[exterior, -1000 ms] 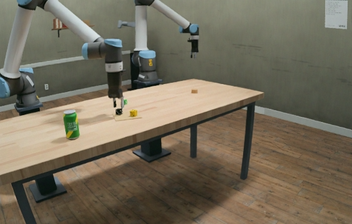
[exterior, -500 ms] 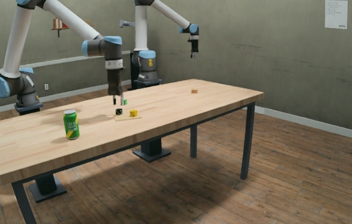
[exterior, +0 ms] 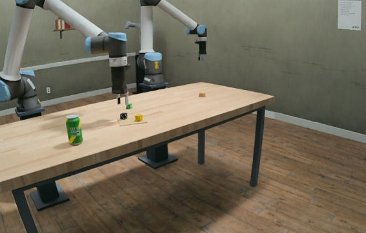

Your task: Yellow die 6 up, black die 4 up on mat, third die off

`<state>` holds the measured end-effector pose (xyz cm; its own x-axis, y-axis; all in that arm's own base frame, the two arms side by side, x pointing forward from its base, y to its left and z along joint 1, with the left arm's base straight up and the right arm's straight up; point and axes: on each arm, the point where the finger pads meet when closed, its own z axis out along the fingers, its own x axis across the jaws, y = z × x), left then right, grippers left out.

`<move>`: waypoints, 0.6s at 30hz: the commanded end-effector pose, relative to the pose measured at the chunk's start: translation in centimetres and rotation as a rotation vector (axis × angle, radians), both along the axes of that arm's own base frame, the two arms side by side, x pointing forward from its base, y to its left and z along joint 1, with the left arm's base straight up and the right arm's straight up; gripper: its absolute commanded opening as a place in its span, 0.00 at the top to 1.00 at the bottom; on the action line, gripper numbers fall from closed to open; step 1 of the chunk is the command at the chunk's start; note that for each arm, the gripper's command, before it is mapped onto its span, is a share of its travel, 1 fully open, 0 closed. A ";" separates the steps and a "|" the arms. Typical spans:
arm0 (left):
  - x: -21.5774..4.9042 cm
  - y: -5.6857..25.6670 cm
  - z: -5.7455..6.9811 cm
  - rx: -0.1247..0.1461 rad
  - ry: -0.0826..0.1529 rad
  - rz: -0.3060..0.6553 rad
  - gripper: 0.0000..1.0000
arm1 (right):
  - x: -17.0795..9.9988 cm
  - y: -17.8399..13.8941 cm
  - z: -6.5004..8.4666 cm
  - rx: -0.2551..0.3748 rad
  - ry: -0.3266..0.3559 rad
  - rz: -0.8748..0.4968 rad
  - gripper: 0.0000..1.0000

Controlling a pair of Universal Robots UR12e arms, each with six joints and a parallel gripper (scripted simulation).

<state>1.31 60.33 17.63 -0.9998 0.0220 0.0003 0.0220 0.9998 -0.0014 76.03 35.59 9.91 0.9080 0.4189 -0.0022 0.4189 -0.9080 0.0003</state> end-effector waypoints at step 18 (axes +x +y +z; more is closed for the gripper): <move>0.0 0.1 0.1 0.002 0.000 0.000 0.00 | -0.1 0.3 0.1 -0.225 -0.105 0.000 0.13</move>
<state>1.31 60.33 17.63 -0.9998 0.0220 0.0003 0.0220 0.9998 -0.0014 75.89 35.83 9.83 0.9082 0.4186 -0.0036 0.4079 -0.8831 0.2319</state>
